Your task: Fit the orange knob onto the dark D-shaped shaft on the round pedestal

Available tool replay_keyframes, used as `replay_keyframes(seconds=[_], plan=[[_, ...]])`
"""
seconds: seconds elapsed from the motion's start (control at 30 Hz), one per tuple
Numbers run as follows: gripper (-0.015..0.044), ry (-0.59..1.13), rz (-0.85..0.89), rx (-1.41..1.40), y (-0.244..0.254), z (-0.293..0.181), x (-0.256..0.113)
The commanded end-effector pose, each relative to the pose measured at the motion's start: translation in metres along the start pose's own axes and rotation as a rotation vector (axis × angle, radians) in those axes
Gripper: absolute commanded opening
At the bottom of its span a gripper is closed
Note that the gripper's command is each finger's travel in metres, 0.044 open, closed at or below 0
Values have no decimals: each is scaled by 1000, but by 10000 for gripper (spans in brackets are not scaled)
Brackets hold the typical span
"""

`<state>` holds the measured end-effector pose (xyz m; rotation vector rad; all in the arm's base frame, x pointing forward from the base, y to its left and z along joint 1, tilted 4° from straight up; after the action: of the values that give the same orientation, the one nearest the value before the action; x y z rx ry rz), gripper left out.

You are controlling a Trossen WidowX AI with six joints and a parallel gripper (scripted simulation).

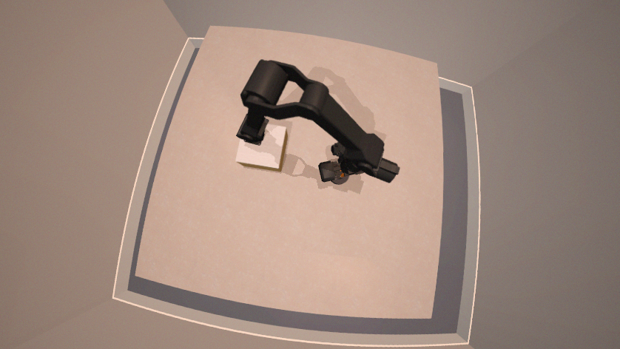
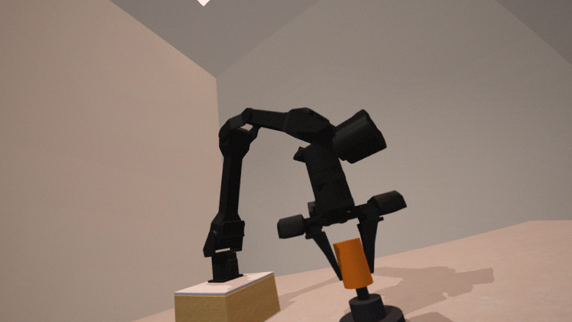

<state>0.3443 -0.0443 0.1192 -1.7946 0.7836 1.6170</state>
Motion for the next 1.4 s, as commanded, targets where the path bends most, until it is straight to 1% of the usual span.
replay_keyframes(seconds=[0.0,1.2,1.37], plan=[[0,8,-6,-86,1,1,-5],[0,8,-6,-86,-2,-2,1],[0,8,-6,-86,-1,-1,-3]])
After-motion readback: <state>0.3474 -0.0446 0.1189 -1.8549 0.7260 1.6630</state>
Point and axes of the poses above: the point midway between the two fingers, 35 mm back from their tips, its own x axis out along the fingers, its own y axis across the jaws, z = x × y, the point moved 7 cm from there along -x, back along the fingers, and after that the axes turned 14 degrees about -x, right-handed, at the moved point
